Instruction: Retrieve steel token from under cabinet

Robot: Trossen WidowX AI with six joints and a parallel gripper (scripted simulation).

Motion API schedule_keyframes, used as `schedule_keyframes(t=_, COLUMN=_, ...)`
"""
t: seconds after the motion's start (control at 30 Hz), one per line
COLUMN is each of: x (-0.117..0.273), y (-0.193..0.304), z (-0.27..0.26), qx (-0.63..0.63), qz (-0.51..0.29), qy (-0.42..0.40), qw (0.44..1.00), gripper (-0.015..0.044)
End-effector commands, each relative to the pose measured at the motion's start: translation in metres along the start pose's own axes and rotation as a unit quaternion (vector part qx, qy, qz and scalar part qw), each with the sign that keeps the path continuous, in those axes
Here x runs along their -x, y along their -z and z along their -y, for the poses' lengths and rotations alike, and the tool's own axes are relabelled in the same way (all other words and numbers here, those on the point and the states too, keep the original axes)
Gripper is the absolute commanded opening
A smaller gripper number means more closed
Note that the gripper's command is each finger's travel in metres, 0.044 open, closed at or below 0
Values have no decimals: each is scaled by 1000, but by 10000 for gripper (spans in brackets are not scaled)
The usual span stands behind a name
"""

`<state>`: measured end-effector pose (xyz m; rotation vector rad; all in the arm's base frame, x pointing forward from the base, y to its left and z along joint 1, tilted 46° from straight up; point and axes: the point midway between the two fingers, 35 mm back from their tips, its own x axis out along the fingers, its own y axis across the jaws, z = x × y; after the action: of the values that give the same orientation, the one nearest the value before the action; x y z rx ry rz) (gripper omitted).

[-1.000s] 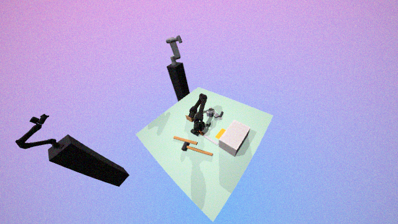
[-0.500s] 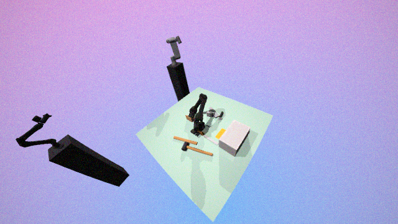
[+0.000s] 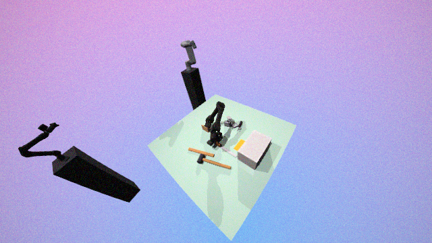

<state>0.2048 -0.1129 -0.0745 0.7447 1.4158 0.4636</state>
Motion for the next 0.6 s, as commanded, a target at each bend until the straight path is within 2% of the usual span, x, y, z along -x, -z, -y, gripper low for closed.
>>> schedule_keyframes(t=0.0, x=0, y=0, z=0, qx=0, qz=0, qy=0, qw=1000, gripper=26)
schedule_keyframes(t=0.03, x=0, y=0, z=0, qx=0, qz=0, qy=0, qw=1000, gripper=0)
schedule_keyframes(t=0.57, x=1, y=-17, z=-1, qx=18, qz=0, qy=-1, qw=1000, gripper=0)
